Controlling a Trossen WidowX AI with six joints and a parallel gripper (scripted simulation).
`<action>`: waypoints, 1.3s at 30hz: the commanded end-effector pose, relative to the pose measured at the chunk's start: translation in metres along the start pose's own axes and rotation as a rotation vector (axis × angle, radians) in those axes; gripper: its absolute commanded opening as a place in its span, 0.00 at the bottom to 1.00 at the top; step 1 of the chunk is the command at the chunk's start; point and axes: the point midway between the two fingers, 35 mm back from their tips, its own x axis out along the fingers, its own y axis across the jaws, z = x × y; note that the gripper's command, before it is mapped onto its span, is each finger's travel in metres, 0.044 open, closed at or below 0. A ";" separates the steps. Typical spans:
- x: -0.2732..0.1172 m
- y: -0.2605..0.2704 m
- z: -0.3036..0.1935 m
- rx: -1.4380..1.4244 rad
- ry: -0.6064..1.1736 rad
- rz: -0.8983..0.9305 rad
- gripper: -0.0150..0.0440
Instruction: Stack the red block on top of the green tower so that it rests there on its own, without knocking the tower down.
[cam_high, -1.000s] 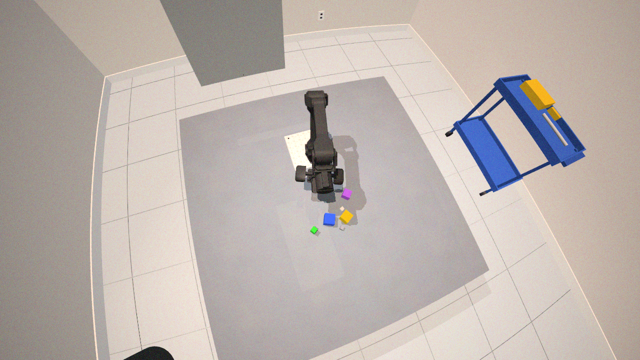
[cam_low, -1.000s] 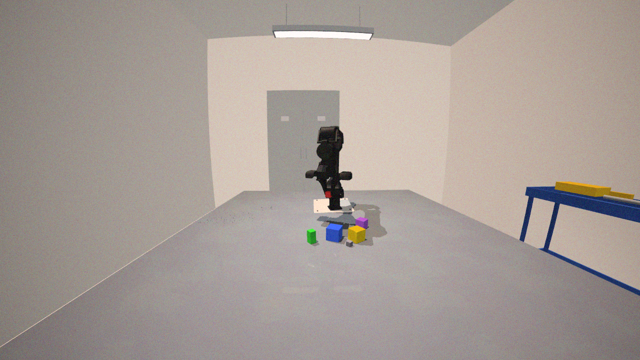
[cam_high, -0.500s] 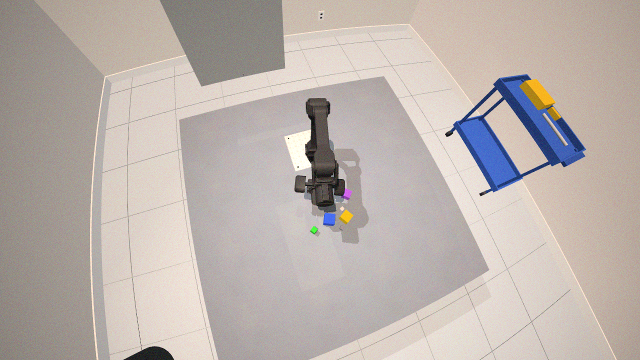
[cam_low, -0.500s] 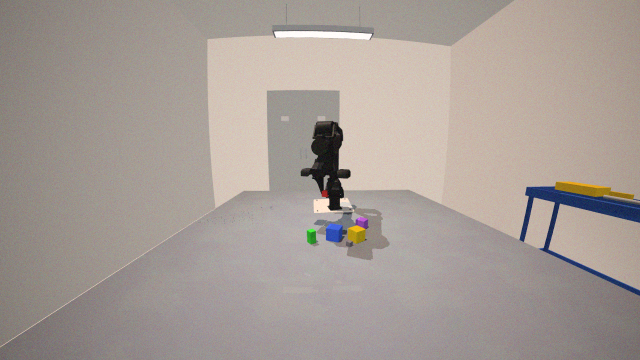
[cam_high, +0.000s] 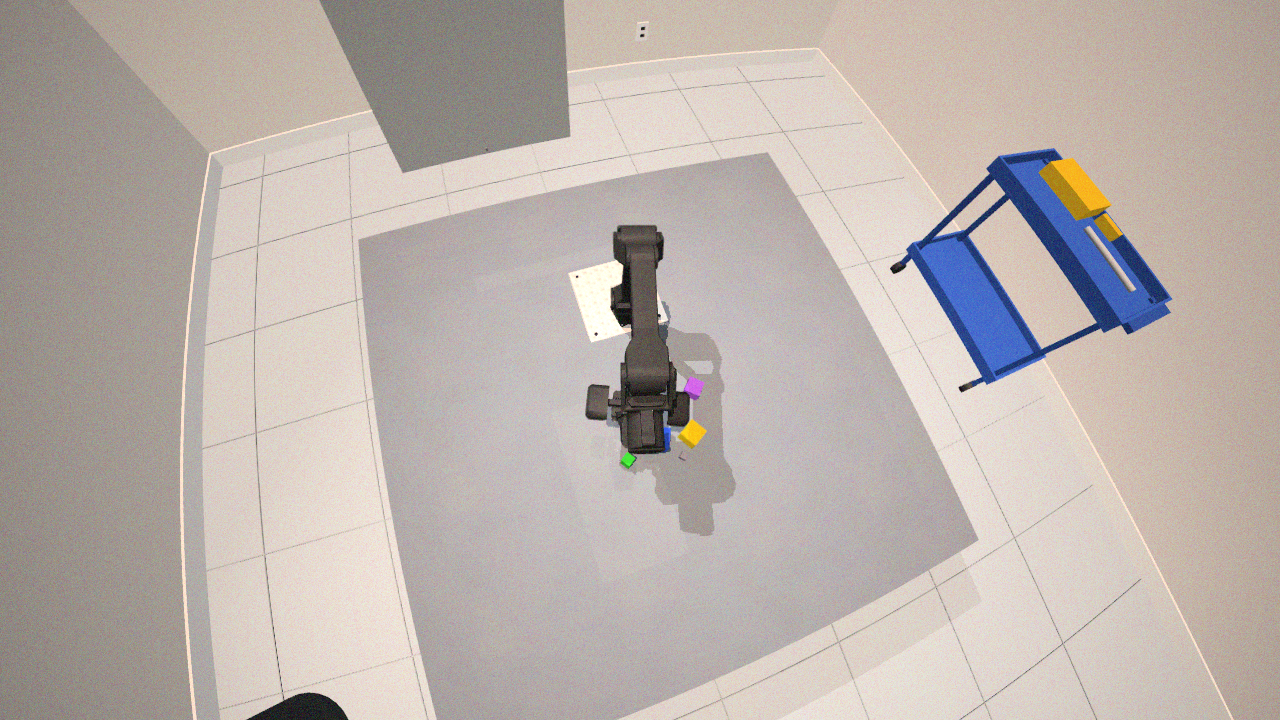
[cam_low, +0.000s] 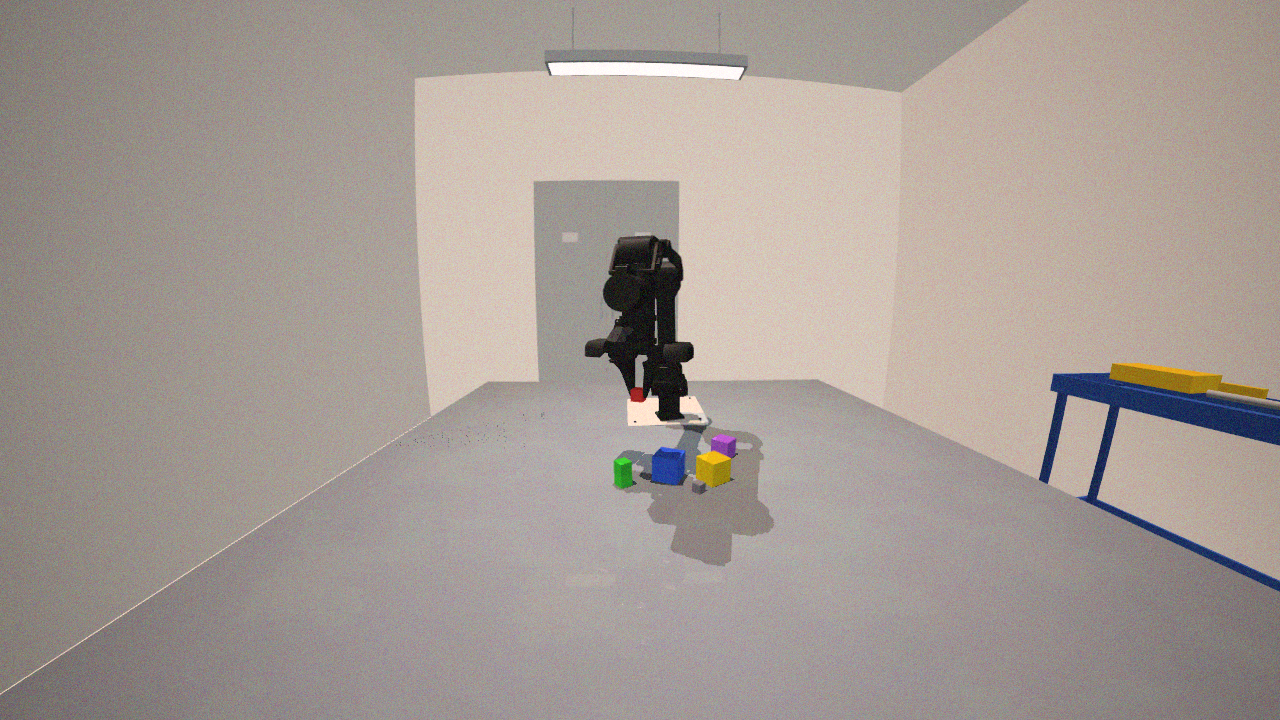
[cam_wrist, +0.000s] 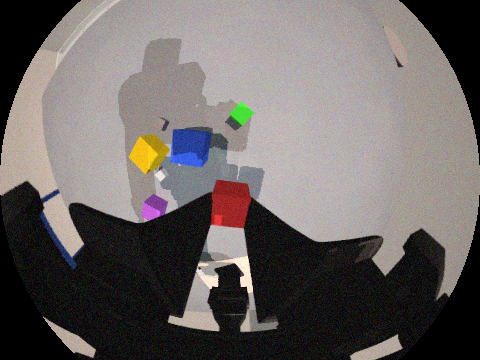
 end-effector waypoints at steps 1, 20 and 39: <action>0.001 -0.001 0.020 -0.004 -0.006 0.000 0.25; 0.024 -0.004 0.067 -0.007 -0.007 -0.002 0.25; 0.080 -0.003 0.068 -0.007 -0.007 -0.002 0.25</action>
